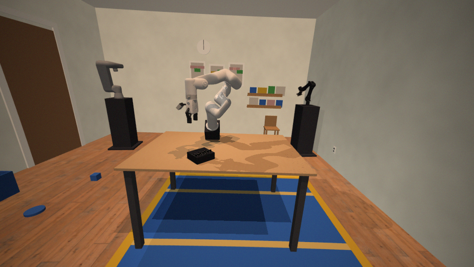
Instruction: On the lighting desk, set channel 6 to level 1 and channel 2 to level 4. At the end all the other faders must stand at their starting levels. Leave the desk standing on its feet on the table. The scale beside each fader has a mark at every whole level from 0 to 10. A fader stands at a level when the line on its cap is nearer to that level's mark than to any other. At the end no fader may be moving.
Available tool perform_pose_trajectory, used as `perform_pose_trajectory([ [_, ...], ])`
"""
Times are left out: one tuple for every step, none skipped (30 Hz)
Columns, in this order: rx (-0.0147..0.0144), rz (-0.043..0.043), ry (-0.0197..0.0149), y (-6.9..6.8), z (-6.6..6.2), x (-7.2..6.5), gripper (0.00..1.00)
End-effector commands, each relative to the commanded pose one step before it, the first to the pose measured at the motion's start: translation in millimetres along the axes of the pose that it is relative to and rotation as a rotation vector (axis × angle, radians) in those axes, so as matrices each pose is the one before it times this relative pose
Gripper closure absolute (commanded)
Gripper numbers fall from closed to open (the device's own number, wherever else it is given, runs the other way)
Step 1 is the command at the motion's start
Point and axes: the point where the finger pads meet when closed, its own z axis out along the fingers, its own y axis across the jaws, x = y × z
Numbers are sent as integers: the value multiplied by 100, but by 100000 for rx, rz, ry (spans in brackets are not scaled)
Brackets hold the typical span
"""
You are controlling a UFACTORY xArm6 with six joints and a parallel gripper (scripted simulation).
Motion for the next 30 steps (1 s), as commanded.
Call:
perform_pose_trajectory([
  [627, -8577, 5382, 1151, 5598, -1025, 0],
  [0, 0, 0, 0, 0, 0, 0],
  [0, 0, 0, 0, 0, 0, 0],
  [124, -3301, -1055, 663, 1544, -672, 0],
  [0, 0, 0, 0, 0, 0, 0],
  [0, 0, 0, 0, 0, 0, 0],
  [131, -2924, -914, 614, 1311, -624, 0],
  [130, -2502, -771, 542, 1080, -555, 0],
  [0, 0, 0, 0, 0, 0, 0],
  [120, -2052, -626, 455, 857, -468, 0],
  [0, 0, 0, 0, 0, 0, 0],
  [101, -1595, -484, 359, 649, -372, 0],
  [78, -1153, -349, 262, 460, -273, 0],
  [53, -750, -226, 171, 295, -180, 0],
  [30, -411, -124, 94, 160, -99, 0],
  [12, -161, -49, 37, 62, -39, 0],
  [2, -24, -7, 6, 9, -6, 0],
  [0, 0, 0, 0, 0, 0, 0],
  [0, 0, 0, 0, 0, 0, 0],
  [0, 0, 0, 0, 0, 0, 0],
  [0, 0, 0, 0, 0, 0, 0],
  [0, 0, 0, 0, 0, 0, 0],
  [0, 0, 0, 0, 0, 0, 0],
  [0, 0, 0, 0, 0, 0, 0],
  [0, 0, 0, 0, 0, 0, 0],
  [0, 0, 0, 0, 0, 0, 0],
  [0, 0, 0, 0, 0, 0, 0],
  [0, 0, 0, 0, 0, 0, 0],
  [0, 96, 0, -10, 6, 0, 0],
  [-1, 611, -2, -61, 38, 1, 0],
])
